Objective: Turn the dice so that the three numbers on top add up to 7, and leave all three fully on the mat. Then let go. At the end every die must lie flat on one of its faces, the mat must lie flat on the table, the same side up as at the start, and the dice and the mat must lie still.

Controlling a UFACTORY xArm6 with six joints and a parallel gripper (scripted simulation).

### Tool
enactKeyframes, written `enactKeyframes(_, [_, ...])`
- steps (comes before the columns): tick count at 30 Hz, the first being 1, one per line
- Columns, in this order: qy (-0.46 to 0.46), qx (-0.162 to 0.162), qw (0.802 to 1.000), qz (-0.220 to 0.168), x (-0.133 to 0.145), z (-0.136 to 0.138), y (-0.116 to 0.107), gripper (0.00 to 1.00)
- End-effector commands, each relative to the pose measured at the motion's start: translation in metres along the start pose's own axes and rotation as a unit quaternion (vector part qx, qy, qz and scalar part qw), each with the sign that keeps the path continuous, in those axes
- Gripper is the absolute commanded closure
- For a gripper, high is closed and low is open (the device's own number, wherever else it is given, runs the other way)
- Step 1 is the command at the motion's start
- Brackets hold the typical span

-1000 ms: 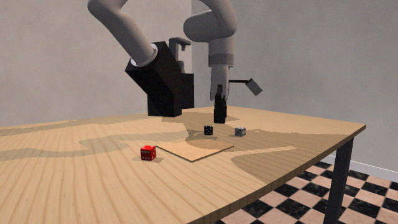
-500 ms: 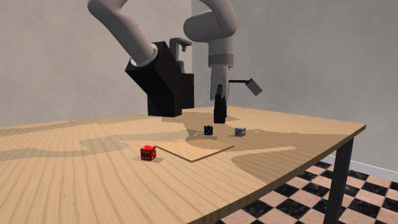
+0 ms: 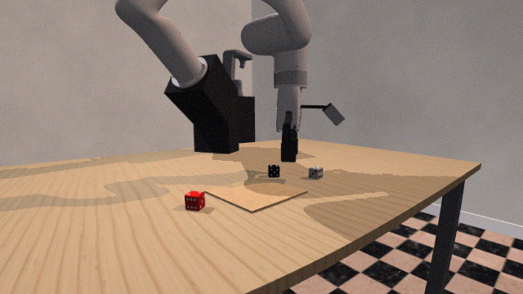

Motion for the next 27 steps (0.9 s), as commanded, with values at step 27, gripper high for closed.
enactKeyframes(27, [0.0, 0.0, 1.0, 0.001, -0.096, -0.021, -0.001, 0.0])
Point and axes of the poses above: the point where the finger pads meet when closed, its own y axis out along the fingers, its own z axis across the jaws, x = y × z, the point moved 7 cm from there along -y, back along the fingers, and after that the axes turned 15 degrees about y, right-handed, at the moved point
